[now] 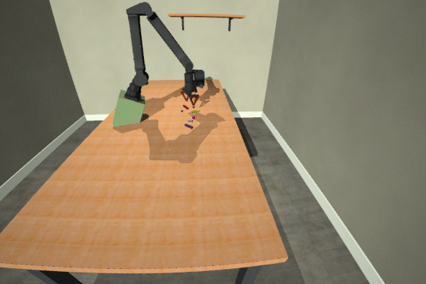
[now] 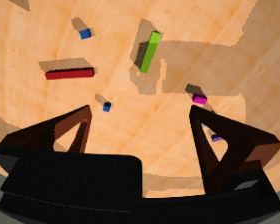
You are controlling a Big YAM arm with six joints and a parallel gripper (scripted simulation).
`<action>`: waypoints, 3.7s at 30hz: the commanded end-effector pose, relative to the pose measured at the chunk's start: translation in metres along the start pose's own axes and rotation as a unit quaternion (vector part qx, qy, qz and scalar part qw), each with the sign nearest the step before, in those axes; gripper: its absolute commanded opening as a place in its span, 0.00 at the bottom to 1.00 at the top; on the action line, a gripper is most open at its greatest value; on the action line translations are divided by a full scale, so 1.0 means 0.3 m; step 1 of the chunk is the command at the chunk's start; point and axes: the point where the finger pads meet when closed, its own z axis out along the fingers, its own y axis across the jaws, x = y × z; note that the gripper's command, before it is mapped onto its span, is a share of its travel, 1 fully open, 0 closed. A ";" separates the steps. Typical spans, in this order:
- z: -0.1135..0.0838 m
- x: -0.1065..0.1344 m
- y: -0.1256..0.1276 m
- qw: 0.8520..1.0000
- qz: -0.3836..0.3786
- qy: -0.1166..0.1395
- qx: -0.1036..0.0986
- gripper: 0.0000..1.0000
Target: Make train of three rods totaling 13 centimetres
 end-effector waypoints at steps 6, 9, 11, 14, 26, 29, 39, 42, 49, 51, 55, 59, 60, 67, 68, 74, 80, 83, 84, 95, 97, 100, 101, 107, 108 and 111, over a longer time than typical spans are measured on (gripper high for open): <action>0.016 0.054 -0.065 0.996 0.089 0.007 0.000 1.00; 0.014 0.079 -0.111 0.990 0.140 0.004 0.001 1.00; 0.014 0.083 -0.110 0.990 0.141 0.006 0.001 1.00; 0.012 0.110 -0.150 0.982 0.188 0.004 0.001 1.00; 0.005 0.170 -0.227 0.959 0.282 0.000 0.002 1.00; 0.009 0.156 -0.204 0.962 0.272 0.001 -0.002 1.00; 0.009 0.156 -0.204 0.963 0.269 0.001 -0.002 1.00; 0.009 0.156 -0.204 0.963 0.269 0.001 -0.002 1.00; 0.009 0.156 -0.204 0.963 0.269 0.001 -0.002 1.00; 0.009 0.156 -0.204 0.963 0.269 0.001 -0.002 1.00; 0.009 0.156 -0.204 0.963 0.269 0.001 -0.002 1.00; 0.009 0.156 -0.204 0.963 0.269 0.001 -0.002 1.00; 0.009 0.156 -0.204 0.963 0.269 0.001 -0.002 1.00; 0.009 0.156 -0.204 0.963 0.269 0.001 -0.002 1.00; 0.009 0.156 -0.204 0.963 0.269 0.001 -0.002 1.00; 0.009 0.156 -0.204 0.963 0.269 0.001 -0.002 1.00; 0.009 0.156 -0.204 0.963 0.269 0.001 -0.002 1.00; 0.009 0.156 -0.204 0.963 0.269 0.001 -0.002 1.00; 0.009 0.156 -0.204 0.963 0.269 0.001 -0.002 1.00; 0.009 0.156 -0.204 0.963 0.269 0.001 -0.002 1.00; 0.009 0.156 -0.204 0.963 0.269 0.001 -0.002 1.00; 0.009 0.156 -0.204 0.963 0.269 0.001 -0.002 1.00; 0.009 0.156 -0.204 0.963 0.269 0.001 -0.002 1.00; 0.009 0.156 -0.204 0.963 0.269 0.001 -0.002 1.00; 0.009 0.156 -0.204 0.963 0.269 0.001 -0.002 1.00; 0.009 0.156 -0.204 0.963 0.269 0.001 -0.002 1.00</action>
